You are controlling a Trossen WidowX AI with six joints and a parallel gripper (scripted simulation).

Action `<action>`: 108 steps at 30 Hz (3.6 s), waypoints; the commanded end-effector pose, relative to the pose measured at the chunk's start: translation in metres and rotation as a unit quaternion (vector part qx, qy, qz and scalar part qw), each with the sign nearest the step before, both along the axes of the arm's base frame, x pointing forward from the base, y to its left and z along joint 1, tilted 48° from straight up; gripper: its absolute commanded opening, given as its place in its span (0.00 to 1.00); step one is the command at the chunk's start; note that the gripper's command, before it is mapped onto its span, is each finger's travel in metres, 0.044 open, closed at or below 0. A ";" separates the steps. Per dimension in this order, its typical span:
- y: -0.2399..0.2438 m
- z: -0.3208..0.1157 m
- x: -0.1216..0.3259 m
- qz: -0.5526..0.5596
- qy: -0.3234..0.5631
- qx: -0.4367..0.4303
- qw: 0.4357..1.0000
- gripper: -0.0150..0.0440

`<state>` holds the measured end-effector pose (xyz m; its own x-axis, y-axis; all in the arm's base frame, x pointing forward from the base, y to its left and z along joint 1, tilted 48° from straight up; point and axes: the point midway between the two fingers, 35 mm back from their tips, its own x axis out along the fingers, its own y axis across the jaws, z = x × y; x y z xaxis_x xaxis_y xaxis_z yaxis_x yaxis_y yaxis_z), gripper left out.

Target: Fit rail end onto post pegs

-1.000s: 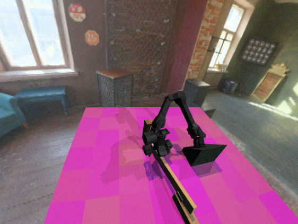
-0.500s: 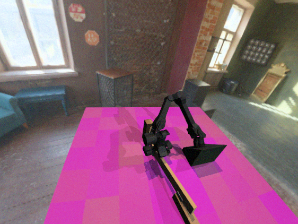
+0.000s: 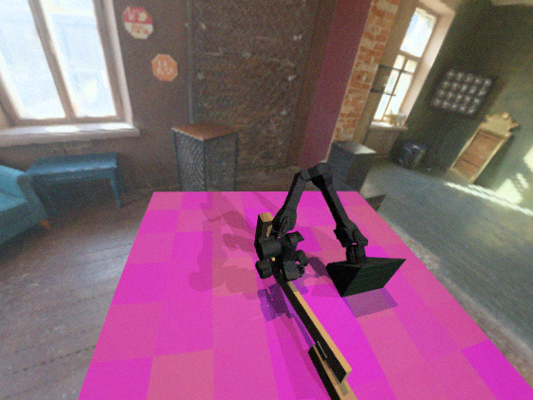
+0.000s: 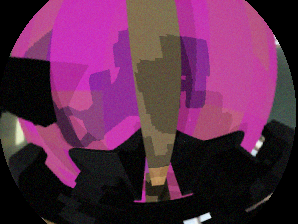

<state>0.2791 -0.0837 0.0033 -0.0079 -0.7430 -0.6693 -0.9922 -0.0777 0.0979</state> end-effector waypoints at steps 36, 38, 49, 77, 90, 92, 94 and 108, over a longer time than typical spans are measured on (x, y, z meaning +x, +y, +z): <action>0.011 0.009 0.002 0.000 0.001 -0.002 1.000 0.25; 0.012 0.010 0.003 0.000 0.001 -0.002 1.000 0.25; 0.016 0.013 0.004 0.000 0.001 -0.001 1.000 0.25; 0.026 0.023 0.004 0.000 0.001 -0.001 1.000 0.25; 0.031 0.027 0.004 0.000 0.001 -0.001 1.000 0.25; 0.032 0.028 0.004 0.000 0.001 -0.001 1.000 0.25; 0.033 0.028 0.004 0.000 0.001 -0.001 1.000 0.25; 0.038 0.033 0.004 0.000 0.001 -0.001 1.000 0.25</action>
<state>0.2799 -0.0514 0.0336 -0.0176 -0.7562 -0.6541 -0.9913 -0.0721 0.1101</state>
